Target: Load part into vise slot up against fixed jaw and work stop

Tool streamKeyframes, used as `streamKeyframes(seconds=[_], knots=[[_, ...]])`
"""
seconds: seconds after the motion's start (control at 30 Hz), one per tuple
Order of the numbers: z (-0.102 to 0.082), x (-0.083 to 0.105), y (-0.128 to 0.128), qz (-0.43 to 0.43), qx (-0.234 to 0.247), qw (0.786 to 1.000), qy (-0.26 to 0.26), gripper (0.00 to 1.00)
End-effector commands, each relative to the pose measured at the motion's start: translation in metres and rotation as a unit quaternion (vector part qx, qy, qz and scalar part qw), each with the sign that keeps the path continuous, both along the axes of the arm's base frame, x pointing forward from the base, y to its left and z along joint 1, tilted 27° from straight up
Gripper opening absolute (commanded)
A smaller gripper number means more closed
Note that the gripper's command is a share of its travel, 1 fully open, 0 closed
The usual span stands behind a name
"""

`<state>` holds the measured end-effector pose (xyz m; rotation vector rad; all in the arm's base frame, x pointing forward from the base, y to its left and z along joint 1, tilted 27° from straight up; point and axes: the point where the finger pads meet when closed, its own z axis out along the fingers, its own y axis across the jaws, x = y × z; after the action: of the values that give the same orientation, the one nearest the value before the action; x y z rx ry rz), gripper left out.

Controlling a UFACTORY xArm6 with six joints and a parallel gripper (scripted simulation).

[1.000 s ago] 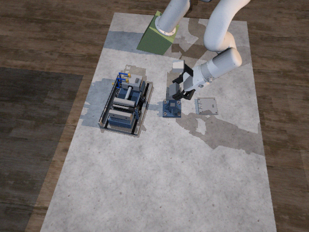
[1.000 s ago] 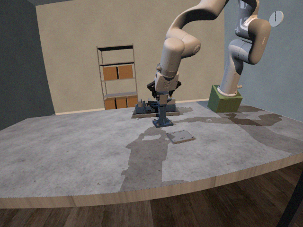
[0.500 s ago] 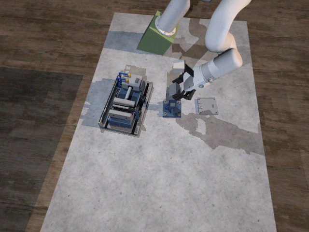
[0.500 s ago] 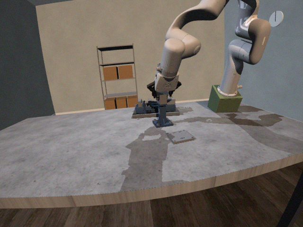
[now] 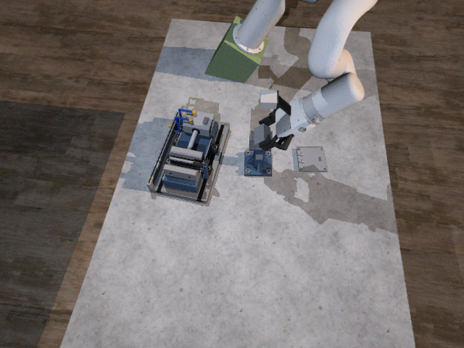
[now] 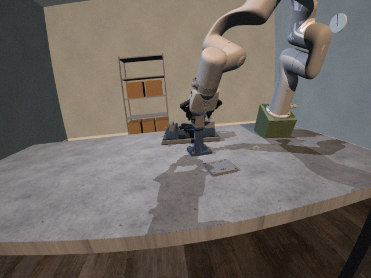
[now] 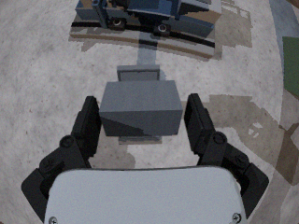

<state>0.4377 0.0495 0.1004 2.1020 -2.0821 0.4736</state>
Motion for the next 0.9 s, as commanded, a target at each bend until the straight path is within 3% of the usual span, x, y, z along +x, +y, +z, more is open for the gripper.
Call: streamKeyframes(seconds=[0.0,0.23,0.27,0.87], knots=[[0.0013,0.0011,0.0000,0.000,0.000,1.000,-0.002,0.89],[0.0013,0.0011,0.0000,0.000,0.000,1.000,-0.002,0.89],[0.0013,0.0011,0.0000,0.000,0.000,1.000,-0.002,0.00],[0.0013,0.0011,0.0000,0.000,0.000,1.000,-0.002,0.00]])
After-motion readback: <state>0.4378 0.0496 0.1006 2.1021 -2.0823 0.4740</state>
